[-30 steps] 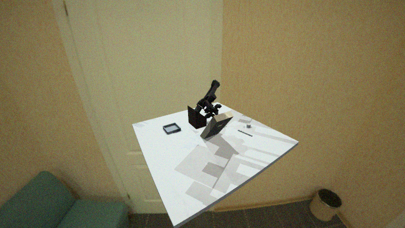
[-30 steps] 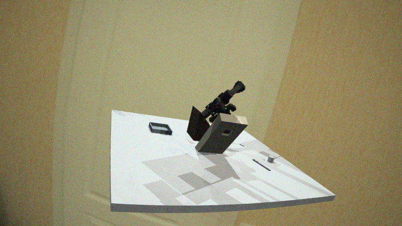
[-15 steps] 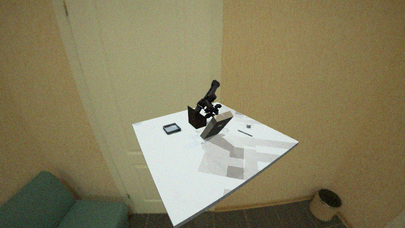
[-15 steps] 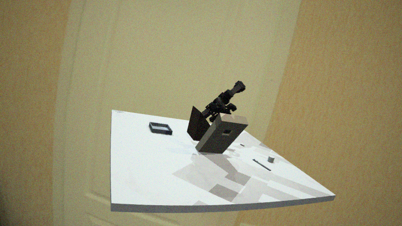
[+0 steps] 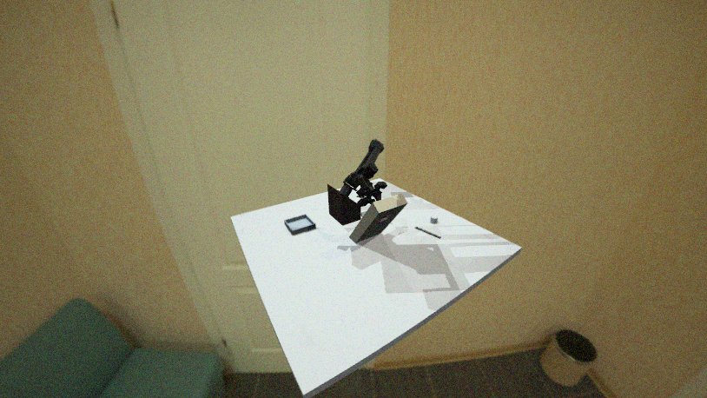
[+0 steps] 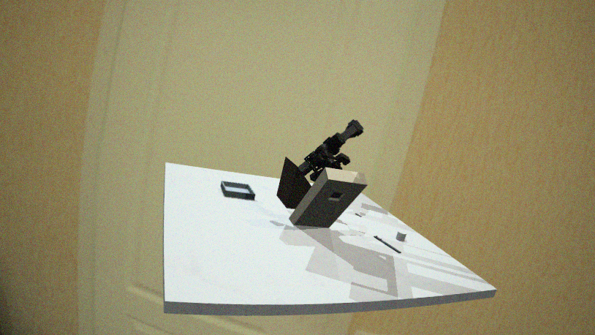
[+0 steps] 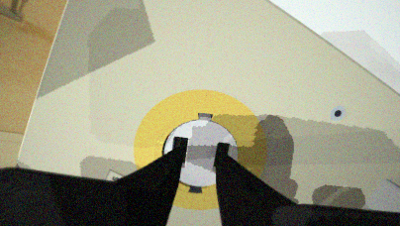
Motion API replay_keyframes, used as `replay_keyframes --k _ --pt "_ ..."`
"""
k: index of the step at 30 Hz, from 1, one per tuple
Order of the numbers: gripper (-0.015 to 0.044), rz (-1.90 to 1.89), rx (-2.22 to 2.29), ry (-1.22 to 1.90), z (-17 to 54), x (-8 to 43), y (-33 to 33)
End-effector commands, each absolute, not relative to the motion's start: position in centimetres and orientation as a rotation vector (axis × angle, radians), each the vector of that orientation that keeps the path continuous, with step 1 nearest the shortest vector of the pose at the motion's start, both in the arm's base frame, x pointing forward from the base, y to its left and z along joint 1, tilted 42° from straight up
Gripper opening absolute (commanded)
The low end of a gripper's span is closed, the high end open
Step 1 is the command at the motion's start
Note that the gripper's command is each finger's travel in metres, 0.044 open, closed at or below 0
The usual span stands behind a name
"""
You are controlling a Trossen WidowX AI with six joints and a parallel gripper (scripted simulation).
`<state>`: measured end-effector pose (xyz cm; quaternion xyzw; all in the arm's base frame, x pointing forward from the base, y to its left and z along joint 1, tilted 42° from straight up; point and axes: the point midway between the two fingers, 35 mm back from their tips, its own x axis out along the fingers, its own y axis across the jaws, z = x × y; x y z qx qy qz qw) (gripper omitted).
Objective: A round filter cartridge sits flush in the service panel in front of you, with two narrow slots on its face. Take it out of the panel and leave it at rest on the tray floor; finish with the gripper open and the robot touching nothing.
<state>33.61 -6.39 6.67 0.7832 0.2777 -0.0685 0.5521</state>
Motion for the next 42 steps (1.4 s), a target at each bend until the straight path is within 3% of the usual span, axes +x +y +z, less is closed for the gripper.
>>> replay_keyframes --k 1,32,42 --pt "0.0099 -0.167 1.855 0.652 6.6 33.6 -6.5" --pt "0.0099 -0.167 1.855 0.651 6.0 34.9 -5.9" --pt "0.0013 -0.162 1.856 0.657 6.0 34.6 -5.9"
